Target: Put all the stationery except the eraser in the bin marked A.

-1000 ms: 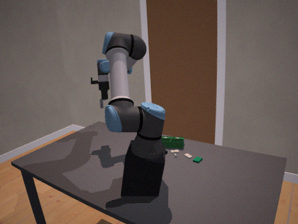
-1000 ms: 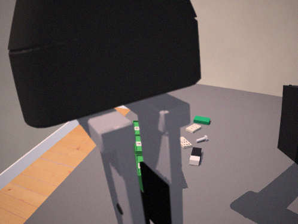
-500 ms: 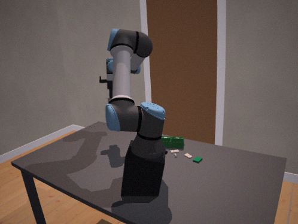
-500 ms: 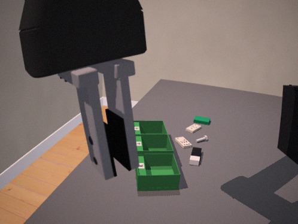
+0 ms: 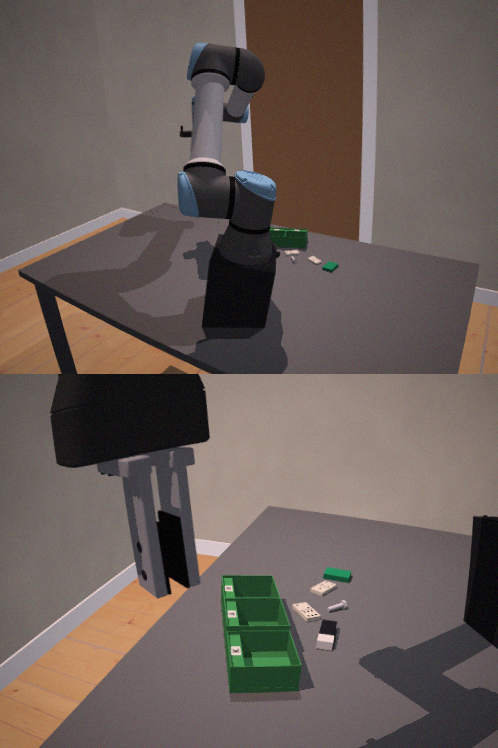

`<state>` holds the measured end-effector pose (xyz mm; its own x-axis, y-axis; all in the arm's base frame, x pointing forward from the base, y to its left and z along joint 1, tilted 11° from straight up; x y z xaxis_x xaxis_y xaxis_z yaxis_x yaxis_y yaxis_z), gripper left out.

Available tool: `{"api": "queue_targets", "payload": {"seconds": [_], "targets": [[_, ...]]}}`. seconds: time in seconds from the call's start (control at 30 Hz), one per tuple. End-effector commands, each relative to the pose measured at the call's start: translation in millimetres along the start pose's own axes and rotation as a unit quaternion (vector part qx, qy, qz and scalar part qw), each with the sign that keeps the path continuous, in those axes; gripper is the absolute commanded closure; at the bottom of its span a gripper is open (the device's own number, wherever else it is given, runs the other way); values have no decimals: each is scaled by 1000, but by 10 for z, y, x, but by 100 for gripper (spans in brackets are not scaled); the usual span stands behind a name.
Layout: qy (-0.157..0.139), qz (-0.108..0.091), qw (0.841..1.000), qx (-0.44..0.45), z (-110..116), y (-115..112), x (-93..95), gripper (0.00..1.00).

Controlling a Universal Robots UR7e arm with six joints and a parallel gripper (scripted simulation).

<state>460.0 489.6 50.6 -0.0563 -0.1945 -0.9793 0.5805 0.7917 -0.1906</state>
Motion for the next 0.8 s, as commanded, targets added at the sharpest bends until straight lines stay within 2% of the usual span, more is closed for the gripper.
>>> {"api": "queue_targets", "payload": {"seconds": [0.0,0.13,0.17,0.27,0.43,0.53,0.73,0.77], "targets": [[1,7,1000,-17,285,-201,-28,69],[1,7,1000,-17,297,-210,-28,69],[2,13,999,-35,362,-264,-31,69],[2,12,999,-35,560,-419,-37,69],[2,12,999,-35,568,-425,-37,69],[2,18,998,-53,754,-595,-38,69],[2,17,998,-53,821,-654,-39,69],[1,22,997,-71,877,-717,-37,69]]}}
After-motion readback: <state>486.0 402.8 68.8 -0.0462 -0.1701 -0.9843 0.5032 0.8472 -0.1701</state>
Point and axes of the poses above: the point where the finger pads meet when closed, its own x axis out along the fingers, its own y axis across the jaws, z = x × y, the point moved 4 cm from there along -x, back along the fingers, and after that the axes turned 9 degrees about -x, right-handed, at the moved point
